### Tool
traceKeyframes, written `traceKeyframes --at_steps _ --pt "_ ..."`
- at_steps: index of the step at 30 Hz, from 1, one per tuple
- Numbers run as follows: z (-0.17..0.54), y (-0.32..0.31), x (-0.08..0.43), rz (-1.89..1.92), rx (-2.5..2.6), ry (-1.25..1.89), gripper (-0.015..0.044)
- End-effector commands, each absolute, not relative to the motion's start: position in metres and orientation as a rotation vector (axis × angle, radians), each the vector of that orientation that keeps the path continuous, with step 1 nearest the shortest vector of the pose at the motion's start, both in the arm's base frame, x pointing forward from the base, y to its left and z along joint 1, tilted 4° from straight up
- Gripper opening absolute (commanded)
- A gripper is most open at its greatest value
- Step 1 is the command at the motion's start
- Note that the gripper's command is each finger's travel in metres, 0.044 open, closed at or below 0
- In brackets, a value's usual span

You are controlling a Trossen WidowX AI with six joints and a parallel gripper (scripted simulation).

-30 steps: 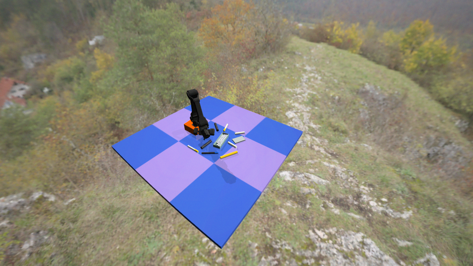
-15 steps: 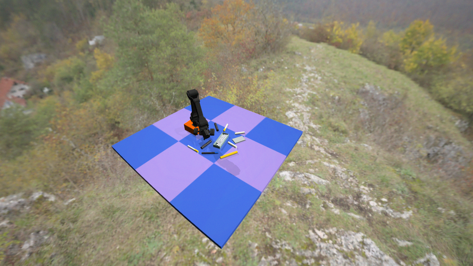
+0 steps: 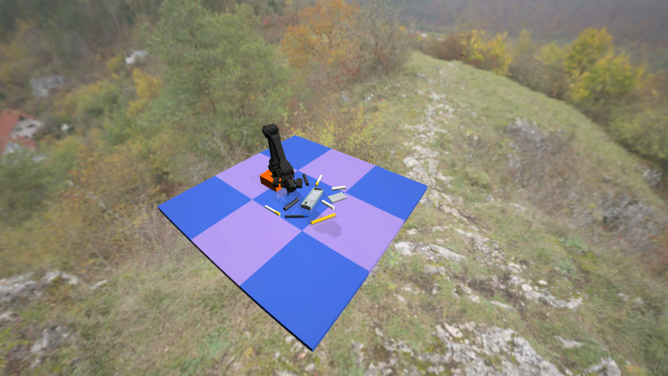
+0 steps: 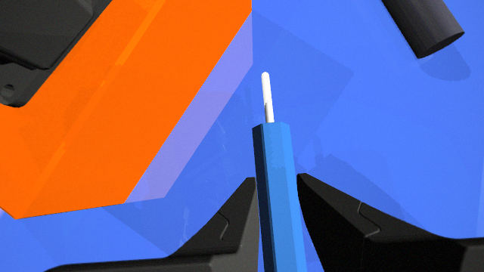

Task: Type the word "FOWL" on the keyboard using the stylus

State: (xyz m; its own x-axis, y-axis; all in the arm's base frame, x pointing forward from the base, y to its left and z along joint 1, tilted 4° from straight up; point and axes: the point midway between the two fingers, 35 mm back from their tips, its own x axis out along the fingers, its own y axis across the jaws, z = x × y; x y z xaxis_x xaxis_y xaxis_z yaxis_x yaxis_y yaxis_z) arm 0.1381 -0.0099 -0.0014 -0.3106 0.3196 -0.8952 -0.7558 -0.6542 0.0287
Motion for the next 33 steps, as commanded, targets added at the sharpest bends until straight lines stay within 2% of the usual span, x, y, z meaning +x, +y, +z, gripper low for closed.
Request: traceKeyframes --at_steps 1,9,21,33 --pt "0.017 -0.008 0.139 2.006 -1.235 0.596 0.0000" --pt "0.017 -0.009 0.138 2.018 -1.235 0.621 0.0000" --pt "0.019 -0.020 0.158 2.040 -1.301 1.082 0.0000" --pt "0.027 -0.019 0.189 1.857 -1.497 1.490 0.0000"
